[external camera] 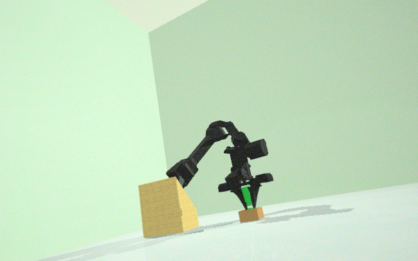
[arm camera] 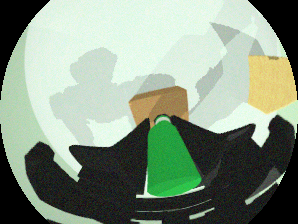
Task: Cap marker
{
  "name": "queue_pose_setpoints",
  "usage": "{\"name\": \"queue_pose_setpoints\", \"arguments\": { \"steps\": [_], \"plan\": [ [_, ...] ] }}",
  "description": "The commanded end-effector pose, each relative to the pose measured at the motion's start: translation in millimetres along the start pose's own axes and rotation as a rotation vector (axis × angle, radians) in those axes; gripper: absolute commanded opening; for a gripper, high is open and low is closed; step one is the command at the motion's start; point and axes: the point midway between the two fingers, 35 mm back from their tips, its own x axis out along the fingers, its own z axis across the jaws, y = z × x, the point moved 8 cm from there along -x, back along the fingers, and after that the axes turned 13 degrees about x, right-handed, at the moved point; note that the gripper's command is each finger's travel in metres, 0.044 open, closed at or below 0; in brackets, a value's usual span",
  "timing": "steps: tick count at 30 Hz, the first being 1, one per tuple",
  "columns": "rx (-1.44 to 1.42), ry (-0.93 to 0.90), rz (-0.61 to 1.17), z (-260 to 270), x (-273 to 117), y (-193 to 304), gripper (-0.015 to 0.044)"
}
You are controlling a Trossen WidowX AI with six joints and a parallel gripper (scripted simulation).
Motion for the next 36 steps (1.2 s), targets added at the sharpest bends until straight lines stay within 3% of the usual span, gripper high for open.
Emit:
{"name": "queue_pose_setpoints", "arguments": {
  "steps": [1, 16, 32, 36],
  "plan": [
    [-0.02, 0.015, -0.004, 0, 8, 2, 0.0],
    [-0.02, 0.015, -0.004, 0, 8, 2, 0.0],
    [0.0, 0.0, 0.0, 0, 0, 0, 0.042],
    [0.0, -0.001, 0.0, 0, -2, 0, 0.044]
  ]
}}
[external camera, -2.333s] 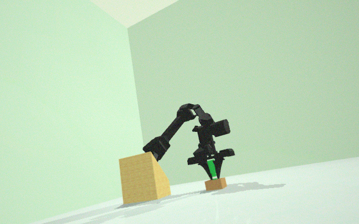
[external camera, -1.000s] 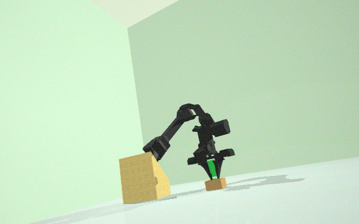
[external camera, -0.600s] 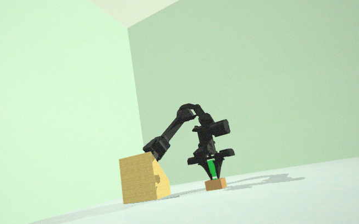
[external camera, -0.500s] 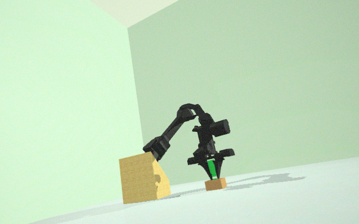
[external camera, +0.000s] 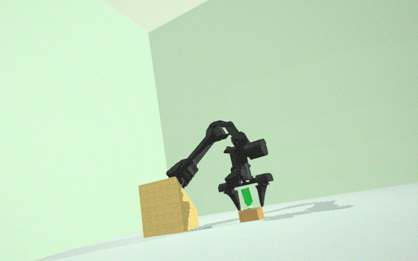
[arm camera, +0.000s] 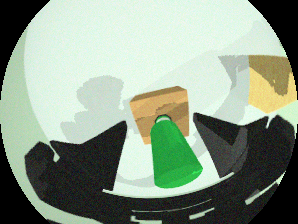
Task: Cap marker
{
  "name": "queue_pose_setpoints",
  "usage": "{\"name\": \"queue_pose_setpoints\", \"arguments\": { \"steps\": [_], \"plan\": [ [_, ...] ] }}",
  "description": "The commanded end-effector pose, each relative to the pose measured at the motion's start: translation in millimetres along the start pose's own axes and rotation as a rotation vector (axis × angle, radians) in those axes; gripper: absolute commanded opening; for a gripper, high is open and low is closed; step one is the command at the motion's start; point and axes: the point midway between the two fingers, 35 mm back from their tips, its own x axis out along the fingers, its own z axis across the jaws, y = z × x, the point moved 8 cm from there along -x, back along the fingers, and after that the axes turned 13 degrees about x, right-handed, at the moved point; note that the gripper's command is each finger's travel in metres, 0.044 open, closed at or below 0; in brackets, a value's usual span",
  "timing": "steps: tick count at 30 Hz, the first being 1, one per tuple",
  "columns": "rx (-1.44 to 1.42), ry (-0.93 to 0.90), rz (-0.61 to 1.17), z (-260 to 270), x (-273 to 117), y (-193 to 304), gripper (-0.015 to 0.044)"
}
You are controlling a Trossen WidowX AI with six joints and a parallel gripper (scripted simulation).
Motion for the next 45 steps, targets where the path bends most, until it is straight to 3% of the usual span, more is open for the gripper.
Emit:
{"name": "queue_pose_setpoints", "arguments": {
  "steps": [1, 6, 12, 15, 29, 35, 45],
  "plan": [
    [-0.004, 0.001, -0.008, 1, -8, 0, 0.044],
    [-0.001, -0.004, -0.003, 2, -73, 1, 0.044],
    [-0.001, -0.004, -0.002, 2, -75, 1, 0.044],
    [-0.14, -0.002, -0.004, 2, -77, 1, 0.0361],
    [-1.408, 0.02, -0.002, -1, -95, 1, 0.0],
    [-1.671, 0.024, 0.003, -2, -98, 1, 0.0],
    [-1.688, 0.025, 0.003, -2, -98, 1, 0.0]
  ]
}}
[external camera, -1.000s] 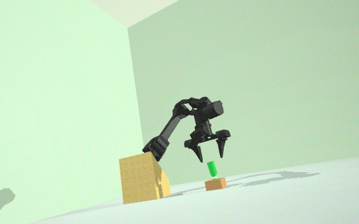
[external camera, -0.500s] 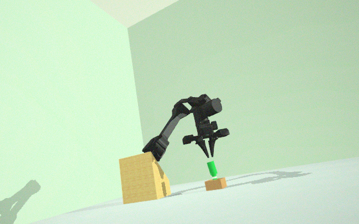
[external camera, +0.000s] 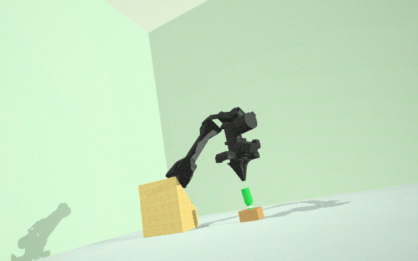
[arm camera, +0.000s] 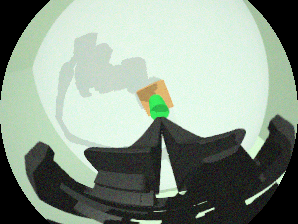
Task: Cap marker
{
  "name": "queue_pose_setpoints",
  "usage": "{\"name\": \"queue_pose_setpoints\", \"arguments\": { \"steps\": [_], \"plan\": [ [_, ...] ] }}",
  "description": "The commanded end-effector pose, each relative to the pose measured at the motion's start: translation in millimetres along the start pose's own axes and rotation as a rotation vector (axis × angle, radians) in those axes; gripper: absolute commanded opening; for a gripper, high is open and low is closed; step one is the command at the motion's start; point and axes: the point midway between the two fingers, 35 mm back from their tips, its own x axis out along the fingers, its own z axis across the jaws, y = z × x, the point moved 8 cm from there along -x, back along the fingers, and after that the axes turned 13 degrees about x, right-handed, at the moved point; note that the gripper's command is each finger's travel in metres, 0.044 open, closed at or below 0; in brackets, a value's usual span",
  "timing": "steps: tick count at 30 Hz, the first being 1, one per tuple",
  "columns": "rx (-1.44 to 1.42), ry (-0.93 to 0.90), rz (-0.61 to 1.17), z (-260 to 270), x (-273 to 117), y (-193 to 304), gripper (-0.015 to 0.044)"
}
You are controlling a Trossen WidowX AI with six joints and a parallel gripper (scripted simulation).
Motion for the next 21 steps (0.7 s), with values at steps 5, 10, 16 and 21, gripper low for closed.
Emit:
{"name": "queue_pose_setpoints", "arguments": {
  "steps": [5, 10, 16, 21],
  "plan": [
    [-0.306, 0.017, 0.008, 0, -4, 1, 0.0],
    [-0.306, 0.017, 0.008, 0, -4, 1, 0.0],
    [-0.306, 0.016, 0.008, 0, -1, 1, 0.0],
    [-0.306, 0.016, 0.008, 0, 6, 1, 0.0]
  ]
}}
